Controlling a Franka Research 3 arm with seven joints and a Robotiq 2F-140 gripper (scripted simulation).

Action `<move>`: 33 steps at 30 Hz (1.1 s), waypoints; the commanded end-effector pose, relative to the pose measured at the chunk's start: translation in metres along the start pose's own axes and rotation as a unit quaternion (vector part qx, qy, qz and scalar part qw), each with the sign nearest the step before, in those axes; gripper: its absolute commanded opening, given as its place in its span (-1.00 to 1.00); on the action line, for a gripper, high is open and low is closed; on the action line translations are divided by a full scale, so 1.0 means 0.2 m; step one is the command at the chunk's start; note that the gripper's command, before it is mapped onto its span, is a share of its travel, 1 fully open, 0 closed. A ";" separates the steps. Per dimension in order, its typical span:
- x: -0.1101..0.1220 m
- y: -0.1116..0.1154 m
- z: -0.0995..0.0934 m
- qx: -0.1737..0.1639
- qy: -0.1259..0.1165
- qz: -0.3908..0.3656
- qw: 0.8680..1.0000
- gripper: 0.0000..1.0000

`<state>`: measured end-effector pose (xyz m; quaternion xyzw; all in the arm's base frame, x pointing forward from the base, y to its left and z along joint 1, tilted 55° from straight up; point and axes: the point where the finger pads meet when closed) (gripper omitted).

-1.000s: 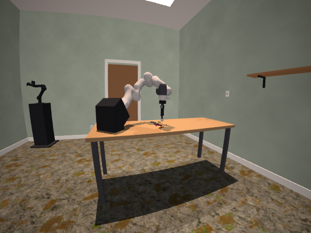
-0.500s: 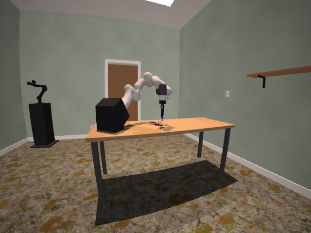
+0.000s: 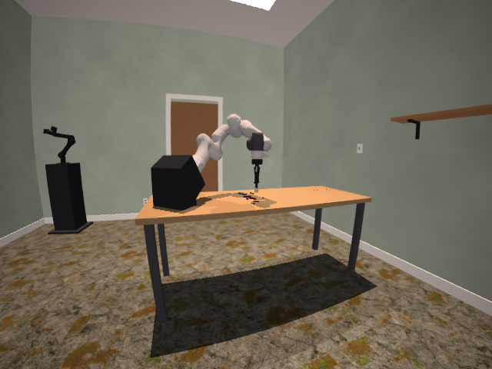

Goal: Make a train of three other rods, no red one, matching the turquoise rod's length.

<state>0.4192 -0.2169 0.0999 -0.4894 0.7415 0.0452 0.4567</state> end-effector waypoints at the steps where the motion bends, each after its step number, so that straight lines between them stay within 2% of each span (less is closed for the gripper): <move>1: 0.00 0.00 0.01 0.001 0.001 -0.002 1.000 -0.71; 18: 0.00 0.00 0.08 0.001 0.001 -0.002 1.000 -0.71; 33: 0.01 0.00 0.20 0.001 0.001 -0.002 1.000 -0.71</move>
Point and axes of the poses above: the point where the finger pads meet when closed, its own z axis out along the fingers, its own x axis across the jaws, y = z × x, and after that the axes turned 14 degrees about -z, right-handed
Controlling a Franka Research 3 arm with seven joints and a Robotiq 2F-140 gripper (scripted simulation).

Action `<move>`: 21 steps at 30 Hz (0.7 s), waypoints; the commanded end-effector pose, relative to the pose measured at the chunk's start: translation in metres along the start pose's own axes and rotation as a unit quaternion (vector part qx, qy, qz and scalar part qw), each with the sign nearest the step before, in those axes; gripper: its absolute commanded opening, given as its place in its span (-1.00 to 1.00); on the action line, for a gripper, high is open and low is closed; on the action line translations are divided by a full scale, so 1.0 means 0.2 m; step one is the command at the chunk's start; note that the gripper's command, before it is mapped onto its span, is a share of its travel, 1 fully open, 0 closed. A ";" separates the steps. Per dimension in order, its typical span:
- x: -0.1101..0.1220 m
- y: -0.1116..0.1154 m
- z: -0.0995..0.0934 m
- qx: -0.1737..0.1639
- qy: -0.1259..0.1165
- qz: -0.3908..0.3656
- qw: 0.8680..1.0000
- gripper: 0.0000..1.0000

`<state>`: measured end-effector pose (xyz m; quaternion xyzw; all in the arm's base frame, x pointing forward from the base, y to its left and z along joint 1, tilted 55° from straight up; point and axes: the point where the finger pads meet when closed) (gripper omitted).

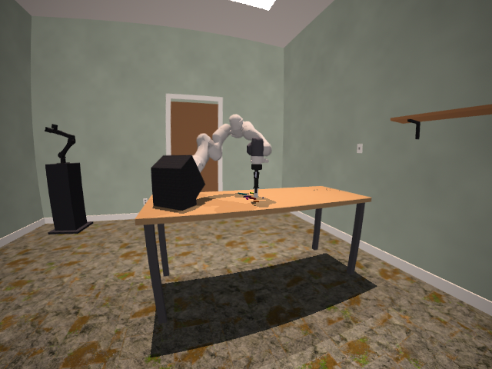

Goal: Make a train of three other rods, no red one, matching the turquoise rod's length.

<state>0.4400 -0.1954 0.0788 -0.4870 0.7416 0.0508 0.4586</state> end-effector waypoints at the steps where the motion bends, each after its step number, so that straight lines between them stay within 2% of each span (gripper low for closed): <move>1: 0.01 -0.01 0.02 0.003 0.005 -0.007 1.000 -0.71; 21: 0.02 -0.01 0.08 0.003 0.005 -0.007 1.000 -0.71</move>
Point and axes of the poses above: the point where the finger pads meet when closed, its own z axis out along the fingers, its own x axis across the jaws, y = z × x, and after that the axes turned 14 degrees about -z, right-handed
